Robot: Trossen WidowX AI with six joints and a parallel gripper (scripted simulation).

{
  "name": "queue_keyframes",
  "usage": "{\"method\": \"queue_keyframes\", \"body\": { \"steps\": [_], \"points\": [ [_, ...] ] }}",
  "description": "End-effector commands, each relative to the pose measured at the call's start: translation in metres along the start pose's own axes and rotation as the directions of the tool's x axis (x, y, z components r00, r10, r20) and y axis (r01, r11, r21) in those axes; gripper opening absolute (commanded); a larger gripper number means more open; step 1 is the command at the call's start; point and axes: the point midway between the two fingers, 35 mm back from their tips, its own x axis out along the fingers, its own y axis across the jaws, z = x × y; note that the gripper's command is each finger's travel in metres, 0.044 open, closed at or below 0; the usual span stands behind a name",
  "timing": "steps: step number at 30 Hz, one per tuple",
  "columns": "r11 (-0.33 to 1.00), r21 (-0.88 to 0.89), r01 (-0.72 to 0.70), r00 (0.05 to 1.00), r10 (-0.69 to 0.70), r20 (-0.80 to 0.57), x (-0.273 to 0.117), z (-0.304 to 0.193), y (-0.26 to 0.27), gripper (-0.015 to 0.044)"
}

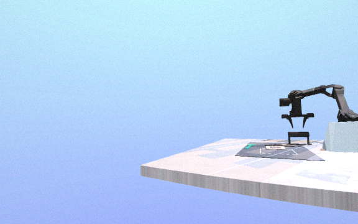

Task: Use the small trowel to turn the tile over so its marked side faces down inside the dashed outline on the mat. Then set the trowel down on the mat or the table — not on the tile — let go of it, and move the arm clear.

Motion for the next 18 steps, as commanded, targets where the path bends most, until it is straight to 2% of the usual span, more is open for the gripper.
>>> {"method": "queue_keyframes", "body": {
  "steps": [1, 9, 18],
  "points": [
    [0.988, -0.157, 0.001, 1.0, -0.001, 0.004, 0.0005, 0.0004, 0.0, 0.027],
    [0.907, -0.42, 0.002, 1.0, -0.001, 0.004, 0.0006, 0.0005, -0.0001, 0.027],
    [0.735, -0.678, 0.003, 1.0, -0.001, 0.004, 0.0008, 0.0006, -0.0002, 0.027]
  ]
}}
